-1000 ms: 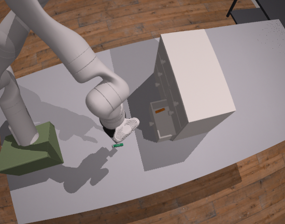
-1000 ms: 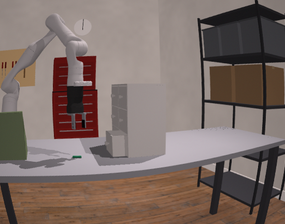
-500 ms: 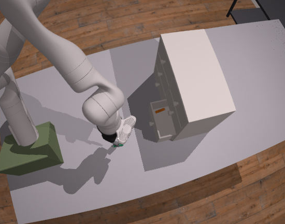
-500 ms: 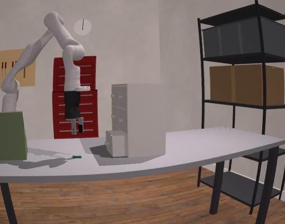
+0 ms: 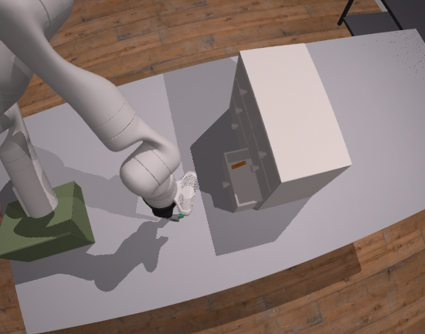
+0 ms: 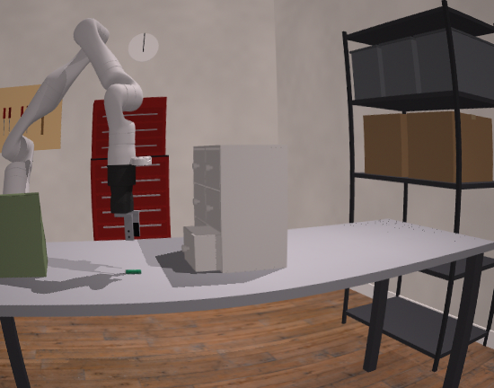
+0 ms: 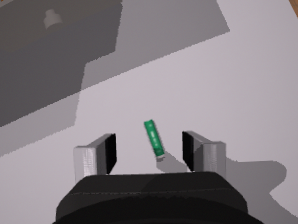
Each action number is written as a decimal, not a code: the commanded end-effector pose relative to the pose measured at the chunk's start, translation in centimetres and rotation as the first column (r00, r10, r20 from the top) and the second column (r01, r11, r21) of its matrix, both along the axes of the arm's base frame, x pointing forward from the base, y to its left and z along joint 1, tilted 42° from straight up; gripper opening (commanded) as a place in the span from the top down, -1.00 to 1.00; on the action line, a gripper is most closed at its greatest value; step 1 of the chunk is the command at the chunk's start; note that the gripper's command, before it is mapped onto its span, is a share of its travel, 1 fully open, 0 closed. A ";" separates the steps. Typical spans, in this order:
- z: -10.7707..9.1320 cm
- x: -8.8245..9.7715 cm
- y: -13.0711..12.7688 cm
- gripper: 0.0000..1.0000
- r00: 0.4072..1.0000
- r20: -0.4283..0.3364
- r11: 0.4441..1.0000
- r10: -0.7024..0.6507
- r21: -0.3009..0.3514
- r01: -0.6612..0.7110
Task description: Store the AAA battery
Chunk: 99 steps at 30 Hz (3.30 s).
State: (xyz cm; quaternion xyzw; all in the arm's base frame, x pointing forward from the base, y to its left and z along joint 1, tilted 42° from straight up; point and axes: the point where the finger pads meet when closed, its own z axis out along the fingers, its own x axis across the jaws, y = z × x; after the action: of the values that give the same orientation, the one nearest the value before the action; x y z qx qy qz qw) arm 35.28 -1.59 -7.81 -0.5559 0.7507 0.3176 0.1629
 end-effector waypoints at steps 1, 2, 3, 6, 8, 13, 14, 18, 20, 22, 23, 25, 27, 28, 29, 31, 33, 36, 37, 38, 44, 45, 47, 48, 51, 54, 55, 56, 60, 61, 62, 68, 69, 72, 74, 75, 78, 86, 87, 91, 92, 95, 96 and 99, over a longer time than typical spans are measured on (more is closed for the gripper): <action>-0.4 -0.3 0.0 -1.00 1.000 0.020 1.000 0.018 0.010 -0.018; -0.4 -0.3 0.1 -1.00 0.999 0.032 0.999 0.031 0.011 -0.032; -0.5 -0.4 0.1 -1.00 0.998 0.043 0.999 0.044 0.012 -0.044; -0.7 -0.5 0.2 -1.00 0.996 0.064 0.998 0.067 0.015 -0.068; -0.7 -0.5 0.3 -1.00 0.994 0.075 0.997 0.078 0.016 -0.080; -1.1 -0.7 0.5 -1.00 0.985 0.119 0.991 0.127 0.018 -0.130; -1.1 -0.7 0.5 -1.00 0.983 0.127 0.990 0.135 0.018 -0.138; -1.3 -0.8 0.7 -1.00 0.974 0.154 0.986 0.164 0.018 -0.168; -1.4 -0.8 0.7 -1.00 0.970 0.165 0.983 0.176 0.018 -0.181; -1.5 -0.9 0.8 -1.00 0.967 0.175 0.981 0.186 0.018 -0.192; -1.5 -0.9 0.8 -1.00 0.967 0.175 0.981 0.186 0.018 -0.192; -1.5 -0.9 0.8 -1.00 0.965 0.179 0.980 0.191 0.018 -0.197; -1.6 -0.9 0.8 -1.00 0.962 0.187 0.978 0.199 0.017 -0.206; -1.6 -0.9 0.8 -1.00 0.961 0.191 0.978 0.202 0.017 -0.209; -1.6 -0.9 0.8 -1.00 0.959 0.194 0.977 0.206 0.017 -0.213; -1.6 -1.0 0.9 -1.00 0.957 0.199 0.976 0.211 0.017 -0.219; -1.7 -1.0 0.9 -1.00 0.955 0.203 0.975 0.216 0.016 -0.224; -1.7 -1.0 0.9 -1.00 0.953 0.208 0.973 0.220 0.016 -0.229; -1.7 -1.0 0.9 -1.00 0.952 0.209 0.973 0.222 0.016 -0.230; -1.7 -1.0 0.9 -1.00 0.952 0.210 0.973 0.223 0.016 -0.231; -1.7 -1.0 0.9 -1.00 0.951 0.212 0.972 0.225 0.016 -0.233; -1.7 -1.0 0.9 -1.00 0.951 0.212 0.972 0.225 0.016 -0.233; -1.7 -1.0 0.9 -1.00 0.951 0.212 0.972 0.225 0.016 -0.234; -1.7 -1.0 0.9 -1.00 0.951 0.212 0.972 0.225 0.016 -0.234; -1.7 -1.0 0.9 -1.00 0.951 0.212 0.972 0.225 0.016 -0.234; -1.7 -1.0 0.9 -1.00 0.951 0.212 0.972 0.225 0.016 -0.234; -1.7 -1.0 0.9 -1.00 0.951 0.212 0.972 0.225 0.016 -0.234; -1.7 -1.0 0.9 -1.00 0.951 0.212 0.972 0.225 0.016 -0.234; -1.7 -1.0 0.9 -1.00 0.951 0.212 0.972 0.225 0.016 -0.234; -1.7 -1.0 0.9 -0.08 0.951 0.212 0.972 0.225 0.016 -0.234; -1.7 -1.0 0.9 -0.08 0.951 0.212 0.972 0.225 0.016 -0.234; -1.7 -1.0 0.9 -0.08 0.951 0.212 0.972 0.225 0.016 -0.234; -1.7 -1.0 0.9 -0.08 0.951 0.212 0.972 0.225 0.016 -0.234; -1.7 -1.0 0.9 -0.08 0.951 0.212 0.972 0.225 0.016 -0.234; -1.7 -1.0 0.9 -0.08 0.951 0.212 0.972 0.225 0.016 -0.234; -1.7 -1.0 0.9 -0.08 0.951 0.212 0.972 0.225 0.016 -0.234; -1.7 -1.0 0.9 -0.08 0.951 0.212 0.972 0.225 0.016 -0.234; -1.7 -1.0 0.9 -0.08 0.951 0.212 0.972 0.225 0.016 -0.234; -1.7 -1.0 0.9 -0.08 0.951 0.212 0.972 0.225 0.016 -0.234; -1.7 -1.0 0.9 -0.08 0.951 0.212 0.972 0.225 0.016 -0.234; -1.7 -1.0 0.9 -0.08 0.951 0.212 0.972 0.225 0.016 -0.234; -1.7 -1.0 0.9 -0.08 0.951 0.212 0.972 0.225 0.016 -0.234; -1.7 -1.0 0.9 -0.08 0.951 0.212 0.972 0.225 0.016 -0.234; -1.8 -1.0 1.0 -0.08 0.951 0.212 0.972 0.225 0.016 -0.234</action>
State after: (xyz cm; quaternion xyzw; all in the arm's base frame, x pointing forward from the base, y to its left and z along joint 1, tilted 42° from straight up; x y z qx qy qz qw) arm 34.23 -0.57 -9.58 -0.6662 0.6528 0.2901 0.2140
